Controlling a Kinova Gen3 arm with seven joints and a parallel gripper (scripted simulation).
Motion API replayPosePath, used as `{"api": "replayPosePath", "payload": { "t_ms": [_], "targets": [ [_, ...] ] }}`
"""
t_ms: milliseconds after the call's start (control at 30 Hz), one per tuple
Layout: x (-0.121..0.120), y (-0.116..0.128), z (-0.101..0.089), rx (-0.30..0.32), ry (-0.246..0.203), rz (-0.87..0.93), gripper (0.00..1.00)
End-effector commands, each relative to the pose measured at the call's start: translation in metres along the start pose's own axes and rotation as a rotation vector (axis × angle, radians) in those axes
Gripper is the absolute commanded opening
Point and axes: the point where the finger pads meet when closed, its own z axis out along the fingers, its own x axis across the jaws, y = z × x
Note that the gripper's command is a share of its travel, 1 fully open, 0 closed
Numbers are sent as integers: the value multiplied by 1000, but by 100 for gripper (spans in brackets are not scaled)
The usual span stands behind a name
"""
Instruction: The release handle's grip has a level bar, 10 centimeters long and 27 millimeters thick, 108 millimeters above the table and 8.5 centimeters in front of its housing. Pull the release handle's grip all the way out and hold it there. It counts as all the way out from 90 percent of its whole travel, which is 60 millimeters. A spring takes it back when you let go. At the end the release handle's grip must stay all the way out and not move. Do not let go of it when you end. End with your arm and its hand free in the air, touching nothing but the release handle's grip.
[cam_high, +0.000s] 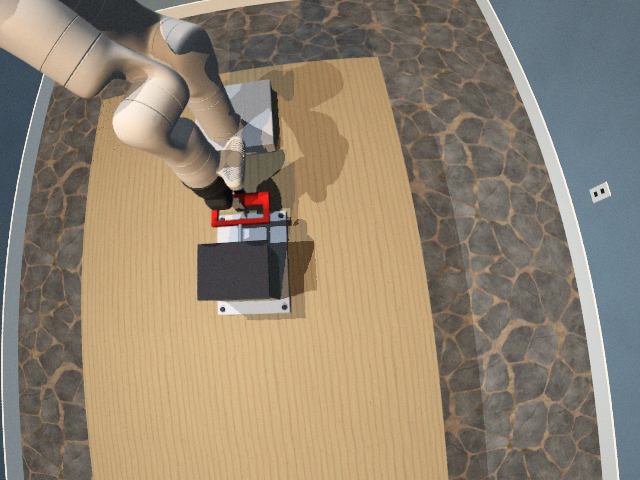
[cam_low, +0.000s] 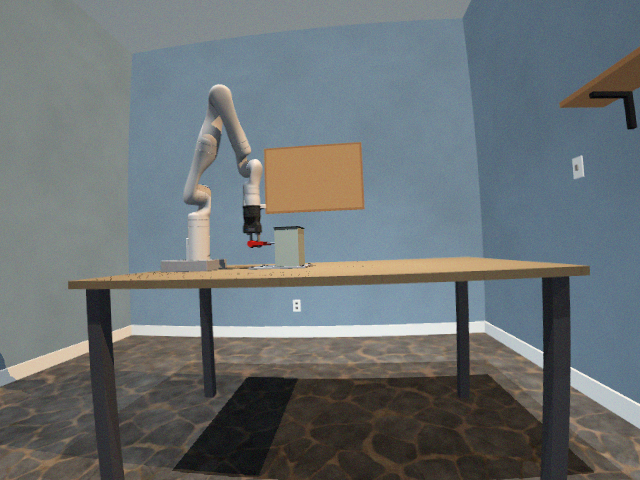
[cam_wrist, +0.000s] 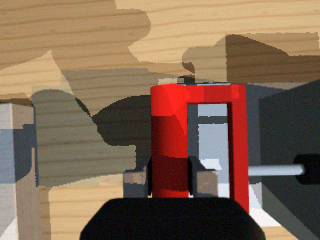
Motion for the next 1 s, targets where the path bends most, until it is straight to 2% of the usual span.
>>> {"api": "replayPosePath", "payload": {
  "t_ms": [0, 433, 967],
  "targets": [
    [-17, 1, 0, -5, -10, -5, 0],
    [-34, 1, 0, -5, -10, -5, 0],
    [-35, 1, 0, -5, -10, -5, 0]
  ]
}}
